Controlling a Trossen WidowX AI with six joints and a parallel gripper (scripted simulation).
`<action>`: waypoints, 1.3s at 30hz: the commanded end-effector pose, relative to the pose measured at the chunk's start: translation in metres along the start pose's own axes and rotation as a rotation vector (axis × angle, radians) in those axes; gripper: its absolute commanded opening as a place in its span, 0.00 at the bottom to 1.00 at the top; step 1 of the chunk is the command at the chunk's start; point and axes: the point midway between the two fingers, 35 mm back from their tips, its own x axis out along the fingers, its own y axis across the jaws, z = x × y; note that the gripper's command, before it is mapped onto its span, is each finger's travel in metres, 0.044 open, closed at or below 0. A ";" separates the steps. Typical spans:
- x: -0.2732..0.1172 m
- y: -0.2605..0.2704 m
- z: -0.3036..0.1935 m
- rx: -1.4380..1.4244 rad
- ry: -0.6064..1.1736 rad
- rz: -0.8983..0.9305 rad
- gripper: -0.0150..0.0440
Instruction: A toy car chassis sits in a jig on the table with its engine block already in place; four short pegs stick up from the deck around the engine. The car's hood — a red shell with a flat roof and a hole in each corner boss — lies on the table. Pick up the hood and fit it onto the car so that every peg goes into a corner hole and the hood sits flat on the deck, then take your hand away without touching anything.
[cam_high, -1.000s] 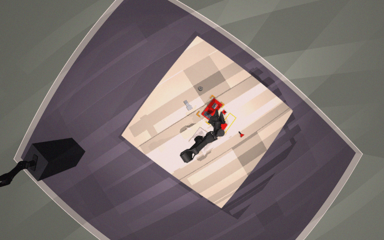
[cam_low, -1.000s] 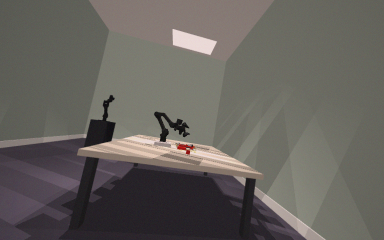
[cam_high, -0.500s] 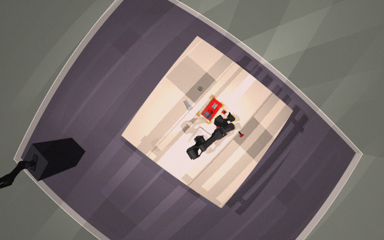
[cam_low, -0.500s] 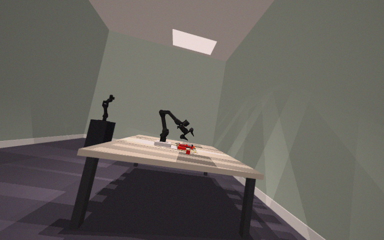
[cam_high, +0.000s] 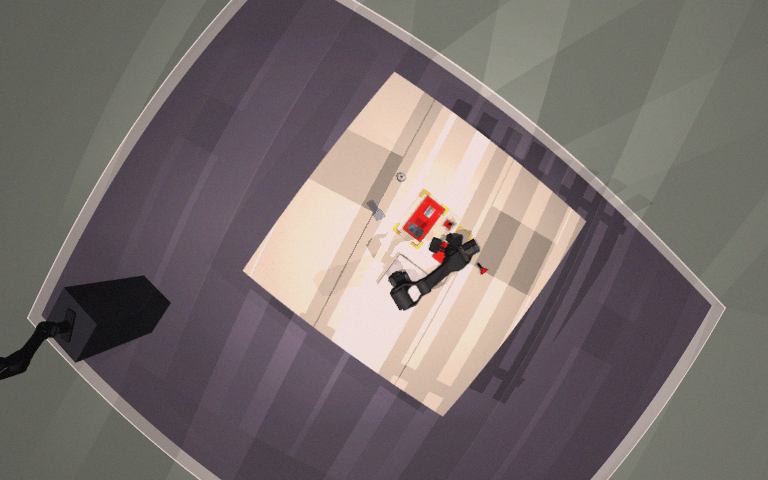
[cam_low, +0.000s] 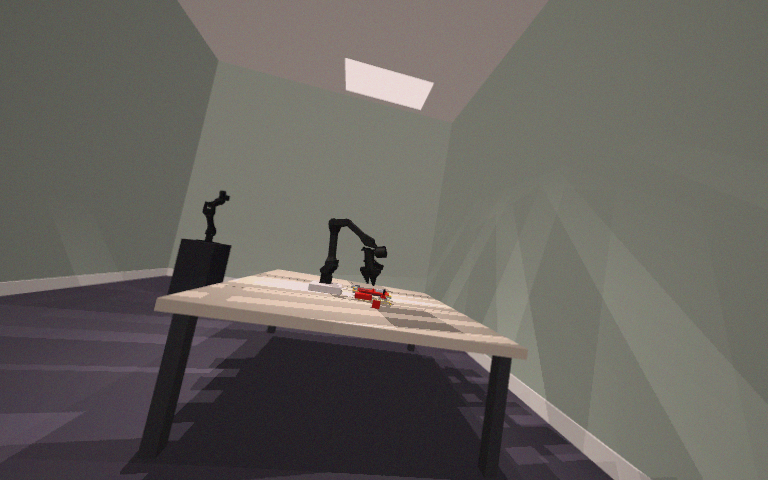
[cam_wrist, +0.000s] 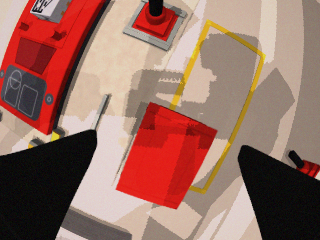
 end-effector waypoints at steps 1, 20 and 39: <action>-0.006 -0.007 -0.025 0.286 0.231 -0.005 1.00; -0.001 -0.005 -0.028 0.286 0.231 -0.005 1.00; 0.015 -0.005 -0.030 0.286 0.231 -0.005 1.00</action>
